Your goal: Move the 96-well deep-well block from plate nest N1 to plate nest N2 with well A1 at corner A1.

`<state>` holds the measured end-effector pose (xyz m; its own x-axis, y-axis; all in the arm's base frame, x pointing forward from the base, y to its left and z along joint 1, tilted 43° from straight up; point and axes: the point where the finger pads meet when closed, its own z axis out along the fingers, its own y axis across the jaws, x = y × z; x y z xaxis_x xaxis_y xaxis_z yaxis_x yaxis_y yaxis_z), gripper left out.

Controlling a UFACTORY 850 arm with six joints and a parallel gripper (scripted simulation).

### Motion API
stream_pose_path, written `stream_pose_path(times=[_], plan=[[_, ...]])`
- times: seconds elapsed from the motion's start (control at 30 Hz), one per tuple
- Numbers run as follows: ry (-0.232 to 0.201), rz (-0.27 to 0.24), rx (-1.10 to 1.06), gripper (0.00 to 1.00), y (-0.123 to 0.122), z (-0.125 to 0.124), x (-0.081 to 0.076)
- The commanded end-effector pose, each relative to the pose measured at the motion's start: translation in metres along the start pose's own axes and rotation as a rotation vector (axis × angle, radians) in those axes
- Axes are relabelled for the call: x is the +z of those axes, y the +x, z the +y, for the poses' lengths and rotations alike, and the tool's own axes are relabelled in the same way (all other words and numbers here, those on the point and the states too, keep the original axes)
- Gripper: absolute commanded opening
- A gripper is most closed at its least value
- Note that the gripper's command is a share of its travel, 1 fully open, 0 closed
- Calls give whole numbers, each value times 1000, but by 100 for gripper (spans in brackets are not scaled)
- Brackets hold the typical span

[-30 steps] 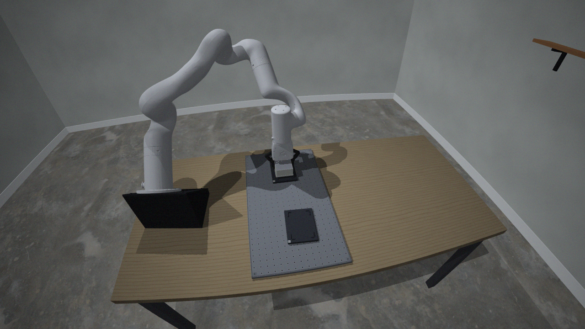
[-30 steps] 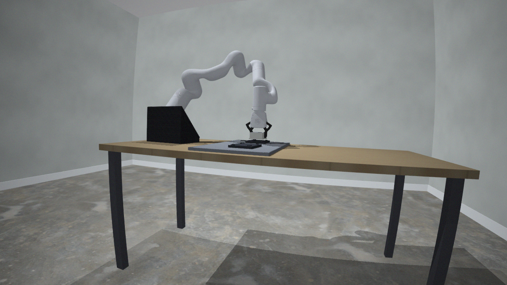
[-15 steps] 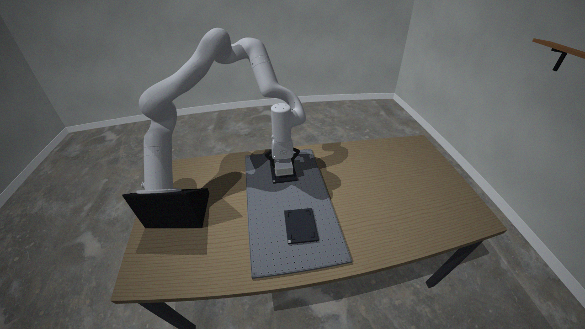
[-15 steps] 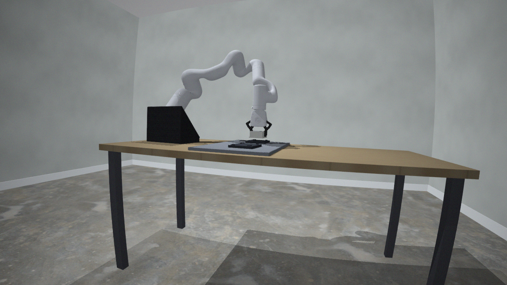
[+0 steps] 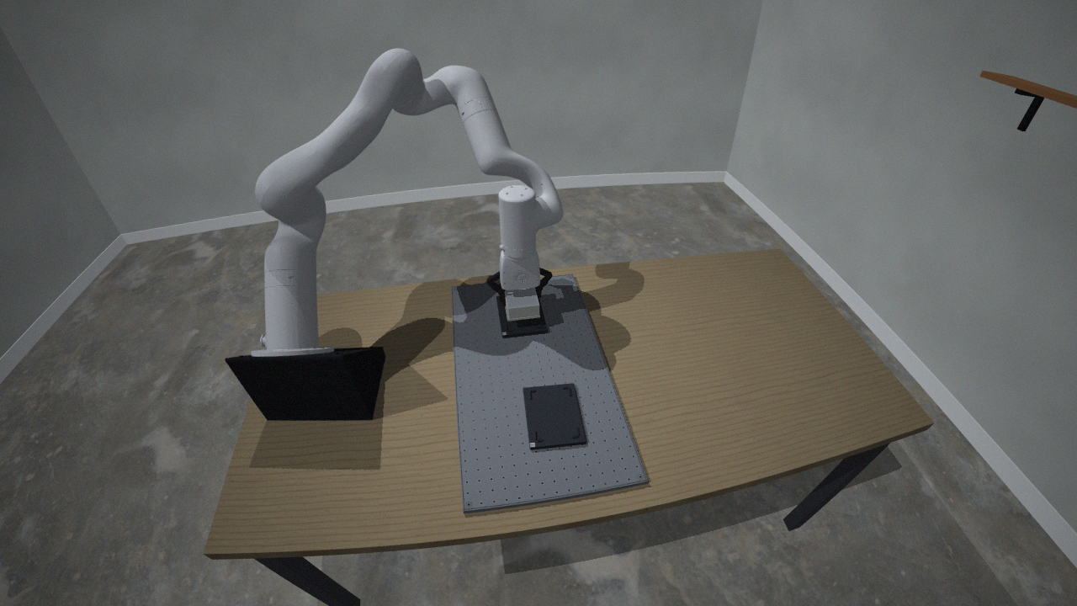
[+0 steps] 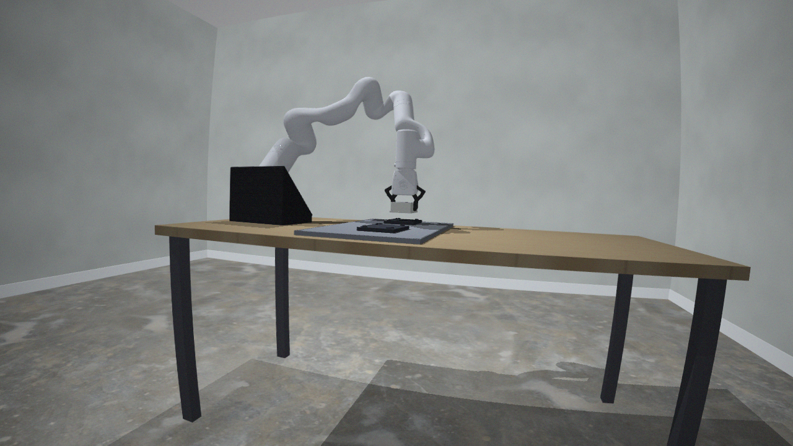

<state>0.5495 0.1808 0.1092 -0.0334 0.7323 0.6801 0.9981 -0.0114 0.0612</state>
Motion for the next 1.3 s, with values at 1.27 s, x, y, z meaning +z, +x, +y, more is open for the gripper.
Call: stream_pose_path(times=[1.27], plan=[[-2, 0, -1, 0, 0, 1, -56]])
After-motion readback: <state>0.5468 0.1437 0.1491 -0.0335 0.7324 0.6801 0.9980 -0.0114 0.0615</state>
